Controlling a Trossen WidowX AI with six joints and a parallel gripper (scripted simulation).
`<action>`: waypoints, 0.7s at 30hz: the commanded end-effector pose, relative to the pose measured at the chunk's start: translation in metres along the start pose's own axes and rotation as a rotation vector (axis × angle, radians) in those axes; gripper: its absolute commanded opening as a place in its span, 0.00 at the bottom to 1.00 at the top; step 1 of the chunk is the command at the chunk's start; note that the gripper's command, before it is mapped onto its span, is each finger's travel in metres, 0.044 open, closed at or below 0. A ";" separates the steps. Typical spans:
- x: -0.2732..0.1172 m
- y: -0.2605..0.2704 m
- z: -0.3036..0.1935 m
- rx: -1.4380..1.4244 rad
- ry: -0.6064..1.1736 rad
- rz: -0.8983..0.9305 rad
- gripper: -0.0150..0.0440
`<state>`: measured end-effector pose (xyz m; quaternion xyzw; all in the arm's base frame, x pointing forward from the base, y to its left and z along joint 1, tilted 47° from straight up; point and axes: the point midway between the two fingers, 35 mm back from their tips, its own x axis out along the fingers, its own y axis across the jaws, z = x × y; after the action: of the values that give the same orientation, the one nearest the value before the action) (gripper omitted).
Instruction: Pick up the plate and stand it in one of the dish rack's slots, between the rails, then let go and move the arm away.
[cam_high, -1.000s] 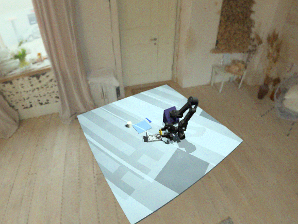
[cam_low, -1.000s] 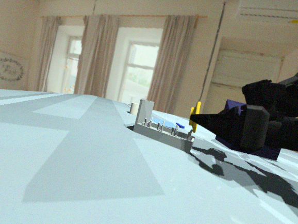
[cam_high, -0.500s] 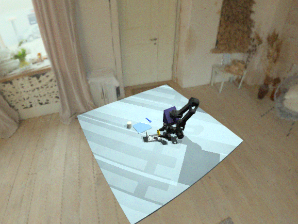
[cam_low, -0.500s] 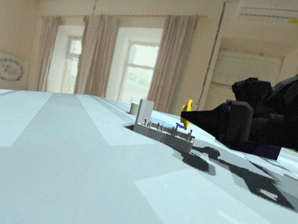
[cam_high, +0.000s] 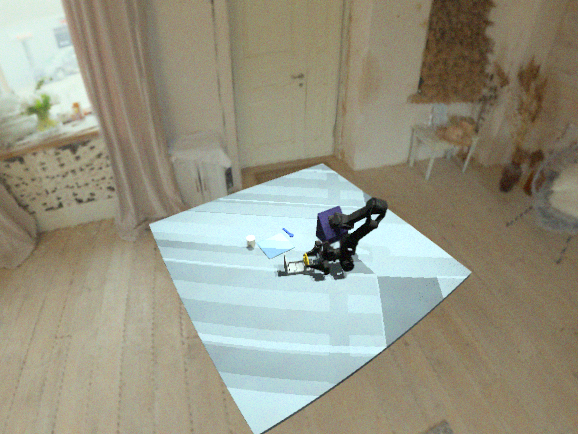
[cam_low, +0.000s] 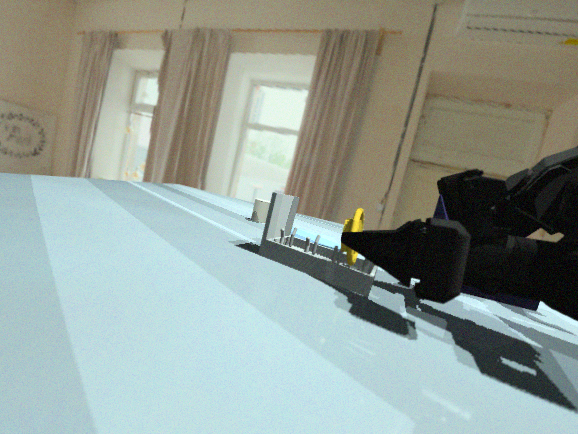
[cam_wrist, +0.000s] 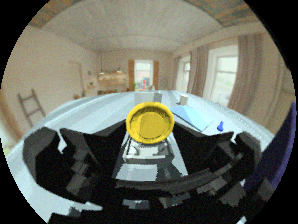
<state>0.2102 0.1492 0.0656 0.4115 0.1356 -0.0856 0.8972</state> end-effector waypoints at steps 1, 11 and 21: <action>0.000 0.001 0.002 0.004 -0.002 0.001 0.25; 0.000 0.001 0.002 0.003 -0.001 0.000 0.30; 0.000 0.000 0.001 0.005 -0.001 0.000 0.74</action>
<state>0.2104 0.1484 0.0670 0.4139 0.1350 -0.0859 0.8962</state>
